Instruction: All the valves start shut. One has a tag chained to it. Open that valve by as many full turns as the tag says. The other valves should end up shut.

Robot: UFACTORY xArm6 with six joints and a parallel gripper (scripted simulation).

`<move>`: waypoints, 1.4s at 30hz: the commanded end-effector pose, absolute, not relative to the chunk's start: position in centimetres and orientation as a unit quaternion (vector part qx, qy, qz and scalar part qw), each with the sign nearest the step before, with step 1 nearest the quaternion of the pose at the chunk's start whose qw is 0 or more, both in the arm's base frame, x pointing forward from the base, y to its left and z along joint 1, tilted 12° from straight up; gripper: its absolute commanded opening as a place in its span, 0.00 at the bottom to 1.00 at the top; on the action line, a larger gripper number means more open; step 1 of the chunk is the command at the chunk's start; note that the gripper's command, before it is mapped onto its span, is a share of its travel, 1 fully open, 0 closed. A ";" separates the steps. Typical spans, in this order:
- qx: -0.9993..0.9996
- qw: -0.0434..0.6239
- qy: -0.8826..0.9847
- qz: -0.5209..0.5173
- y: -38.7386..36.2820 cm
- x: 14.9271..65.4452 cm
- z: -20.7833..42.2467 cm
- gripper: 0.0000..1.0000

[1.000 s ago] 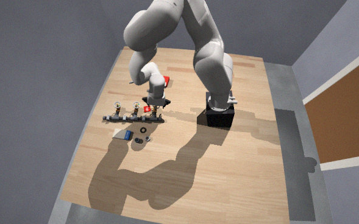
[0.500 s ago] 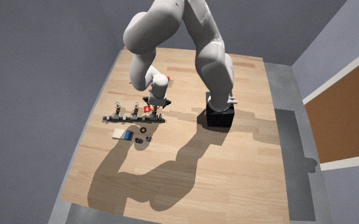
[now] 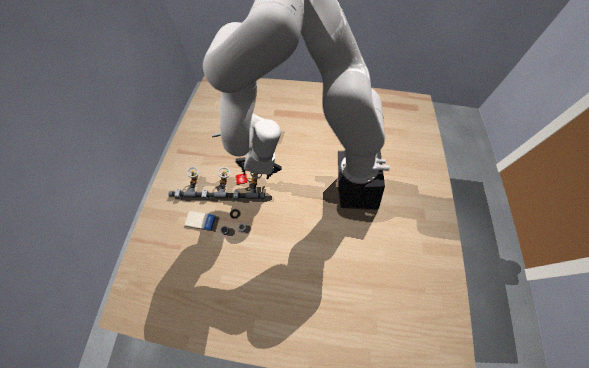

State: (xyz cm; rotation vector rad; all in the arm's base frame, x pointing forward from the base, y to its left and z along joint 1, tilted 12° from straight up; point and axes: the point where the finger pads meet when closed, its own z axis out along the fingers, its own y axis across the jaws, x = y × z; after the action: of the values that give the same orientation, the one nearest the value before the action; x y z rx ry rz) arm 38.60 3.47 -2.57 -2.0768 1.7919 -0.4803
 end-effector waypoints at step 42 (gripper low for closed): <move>-0.736 0.189 0.630 -0.162 3.4 38.7 -2.5 0.00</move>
State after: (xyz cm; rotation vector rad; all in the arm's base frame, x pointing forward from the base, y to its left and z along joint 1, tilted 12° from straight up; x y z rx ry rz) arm 38.58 3.43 -2.57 -2.0670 1.7736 -0.4540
